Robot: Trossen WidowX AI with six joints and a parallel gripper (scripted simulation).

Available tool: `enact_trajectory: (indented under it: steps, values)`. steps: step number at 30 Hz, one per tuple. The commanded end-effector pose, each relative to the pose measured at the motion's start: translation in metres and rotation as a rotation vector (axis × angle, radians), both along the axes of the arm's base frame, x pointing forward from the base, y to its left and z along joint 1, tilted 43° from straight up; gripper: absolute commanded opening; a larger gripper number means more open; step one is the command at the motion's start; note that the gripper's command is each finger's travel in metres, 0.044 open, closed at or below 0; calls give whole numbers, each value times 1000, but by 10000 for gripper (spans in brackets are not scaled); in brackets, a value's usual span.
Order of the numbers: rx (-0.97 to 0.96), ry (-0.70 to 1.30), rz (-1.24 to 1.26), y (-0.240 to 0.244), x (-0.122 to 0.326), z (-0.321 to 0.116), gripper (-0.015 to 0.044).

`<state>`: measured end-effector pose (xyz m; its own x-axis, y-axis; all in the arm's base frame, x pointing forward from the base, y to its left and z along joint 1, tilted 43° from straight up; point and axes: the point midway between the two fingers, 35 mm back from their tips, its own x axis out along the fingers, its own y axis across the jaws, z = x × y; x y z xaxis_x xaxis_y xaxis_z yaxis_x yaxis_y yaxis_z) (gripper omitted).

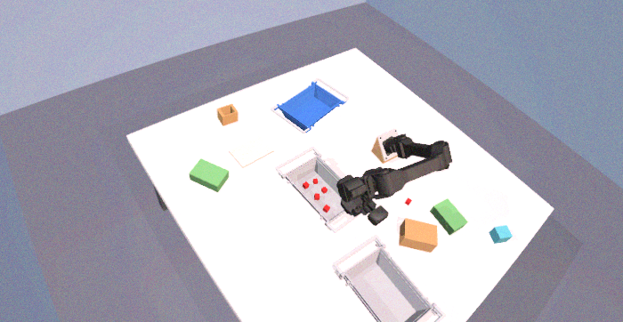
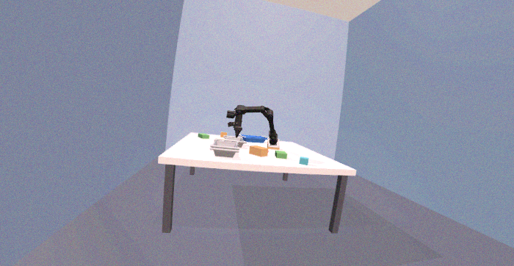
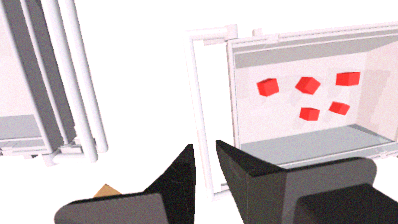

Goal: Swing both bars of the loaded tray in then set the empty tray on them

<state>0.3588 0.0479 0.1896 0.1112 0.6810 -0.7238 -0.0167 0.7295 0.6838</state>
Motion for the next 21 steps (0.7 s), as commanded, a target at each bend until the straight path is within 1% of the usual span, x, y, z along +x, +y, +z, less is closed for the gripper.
enact_trajectory:
  steps: [1, 6, 21]
  values:
    - [-10, -10, 27, -1, 0, 1, 87]
    - [-10, -10, 27, 4, 1, -5, 87]
    - [-7, -11, 27, 39, 6, -41, 87]
